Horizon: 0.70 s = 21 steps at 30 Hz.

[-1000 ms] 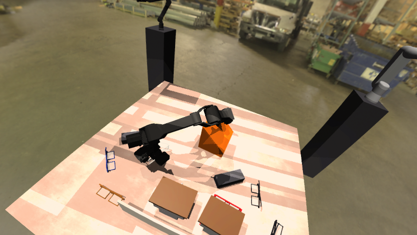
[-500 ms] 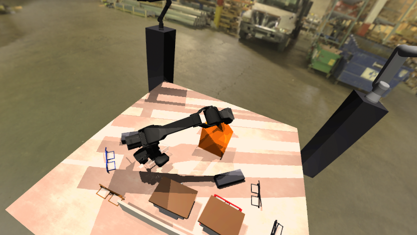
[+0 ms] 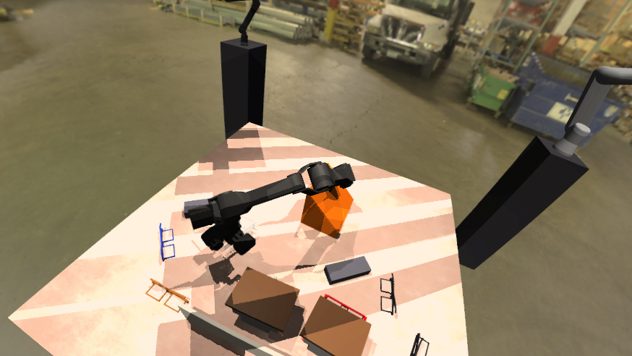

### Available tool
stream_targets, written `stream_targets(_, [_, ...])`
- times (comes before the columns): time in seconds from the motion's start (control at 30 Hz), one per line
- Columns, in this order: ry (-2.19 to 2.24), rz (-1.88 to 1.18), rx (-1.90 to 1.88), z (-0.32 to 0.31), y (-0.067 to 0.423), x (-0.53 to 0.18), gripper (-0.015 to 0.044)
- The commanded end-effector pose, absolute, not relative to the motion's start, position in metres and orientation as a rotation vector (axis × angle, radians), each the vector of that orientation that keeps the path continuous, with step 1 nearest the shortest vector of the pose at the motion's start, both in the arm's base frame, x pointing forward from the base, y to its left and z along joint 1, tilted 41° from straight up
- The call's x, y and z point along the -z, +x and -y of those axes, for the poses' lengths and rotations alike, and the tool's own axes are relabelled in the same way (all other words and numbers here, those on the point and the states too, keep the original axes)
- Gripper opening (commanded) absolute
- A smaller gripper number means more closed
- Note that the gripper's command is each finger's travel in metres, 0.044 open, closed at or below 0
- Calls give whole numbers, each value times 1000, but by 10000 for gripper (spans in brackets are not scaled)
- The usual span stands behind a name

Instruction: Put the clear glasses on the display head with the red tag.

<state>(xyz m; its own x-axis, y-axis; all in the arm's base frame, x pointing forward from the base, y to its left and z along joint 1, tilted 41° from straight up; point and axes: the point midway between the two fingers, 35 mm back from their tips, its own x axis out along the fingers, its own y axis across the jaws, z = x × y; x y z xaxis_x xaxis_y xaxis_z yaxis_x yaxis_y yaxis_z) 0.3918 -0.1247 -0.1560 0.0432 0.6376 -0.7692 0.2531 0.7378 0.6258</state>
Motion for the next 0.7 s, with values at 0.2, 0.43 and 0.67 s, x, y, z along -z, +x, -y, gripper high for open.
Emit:
stream_targets(0.2, [761,-1533,-342,124,397,155,0])
stream_targets(0.43, [761,-1533,-342,124,400,154,0])
stream_targets(0.67, [761,-1533,-342,124,402,154,0])
